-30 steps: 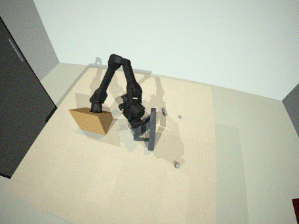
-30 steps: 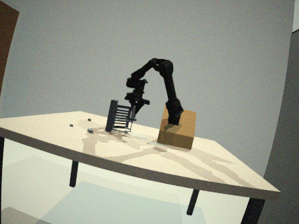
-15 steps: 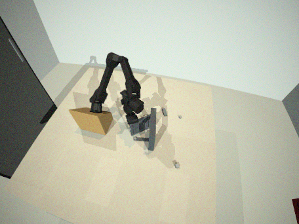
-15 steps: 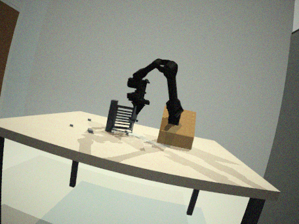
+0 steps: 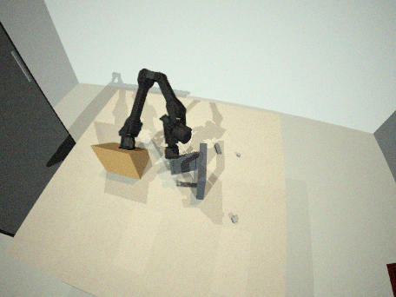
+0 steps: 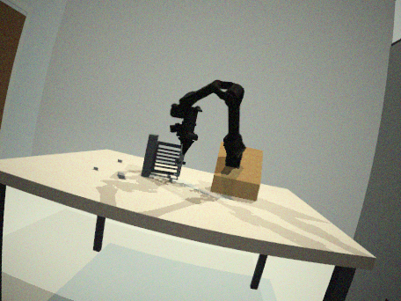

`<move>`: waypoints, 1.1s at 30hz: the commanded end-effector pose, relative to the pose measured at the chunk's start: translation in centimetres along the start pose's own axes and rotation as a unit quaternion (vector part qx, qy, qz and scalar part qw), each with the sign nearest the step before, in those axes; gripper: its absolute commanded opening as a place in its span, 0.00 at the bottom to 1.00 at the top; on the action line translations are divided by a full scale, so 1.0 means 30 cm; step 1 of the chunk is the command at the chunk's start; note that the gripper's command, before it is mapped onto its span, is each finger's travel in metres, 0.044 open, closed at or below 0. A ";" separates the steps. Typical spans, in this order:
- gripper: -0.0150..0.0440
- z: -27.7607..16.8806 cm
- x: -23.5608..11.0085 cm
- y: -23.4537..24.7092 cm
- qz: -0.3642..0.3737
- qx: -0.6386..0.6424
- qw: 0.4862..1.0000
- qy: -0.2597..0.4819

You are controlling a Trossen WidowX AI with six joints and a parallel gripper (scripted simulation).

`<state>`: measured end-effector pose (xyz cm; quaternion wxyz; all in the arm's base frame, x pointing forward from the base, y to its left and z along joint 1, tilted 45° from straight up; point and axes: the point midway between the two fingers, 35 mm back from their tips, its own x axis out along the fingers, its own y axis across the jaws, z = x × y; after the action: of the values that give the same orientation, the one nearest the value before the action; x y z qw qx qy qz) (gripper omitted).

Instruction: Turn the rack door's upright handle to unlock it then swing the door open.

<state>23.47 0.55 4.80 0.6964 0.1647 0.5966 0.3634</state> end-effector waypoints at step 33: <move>0.29 0.051 -0.003 0.129 0.000 0.170 0.985 -0.003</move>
<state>23.73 3.47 7.70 0.6615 0.2761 0.6466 0.2608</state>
